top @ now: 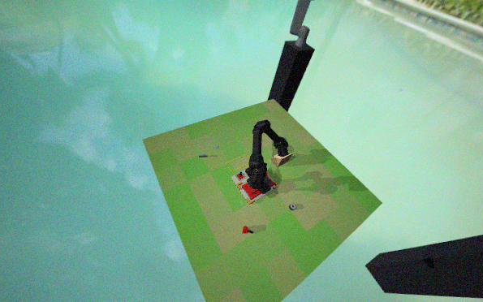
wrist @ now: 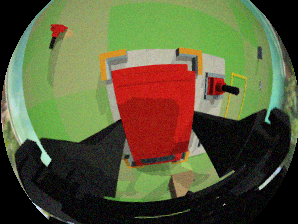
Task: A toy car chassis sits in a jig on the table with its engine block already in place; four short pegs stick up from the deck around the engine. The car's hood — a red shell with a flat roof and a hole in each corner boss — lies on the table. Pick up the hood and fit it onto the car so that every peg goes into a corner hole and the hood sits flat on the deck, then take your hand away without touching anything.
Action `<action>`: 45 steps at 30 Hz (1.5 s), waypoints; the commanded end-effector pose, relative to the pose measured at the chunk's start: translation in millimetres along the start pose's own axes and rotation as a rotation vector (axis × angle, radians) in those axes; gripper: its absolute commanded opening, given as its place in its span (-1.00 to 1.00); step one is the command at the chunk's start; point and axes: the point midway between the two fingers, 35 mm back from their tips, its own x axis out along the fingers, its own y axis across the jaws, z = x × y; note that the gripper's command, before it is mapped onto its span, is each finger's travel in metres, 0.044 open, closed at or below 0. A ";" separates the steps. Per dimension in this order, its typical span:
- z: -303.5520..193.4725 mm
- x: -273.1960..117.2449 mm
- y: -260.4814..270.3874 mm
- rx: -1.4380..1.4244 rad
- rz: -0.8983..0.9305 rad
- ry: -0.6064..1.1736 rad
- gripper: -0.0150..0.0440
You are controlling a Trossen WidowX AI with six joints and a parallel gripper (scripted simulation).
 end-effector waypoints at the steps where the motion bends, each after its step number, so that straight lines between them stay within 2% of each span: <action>1: 0.3 0.7 -0.4 -0.003 -0.004 -0.003 -0.49; 45: 0.7 10.8 -0.3 -0.003 -0.004 -0.003 -0.49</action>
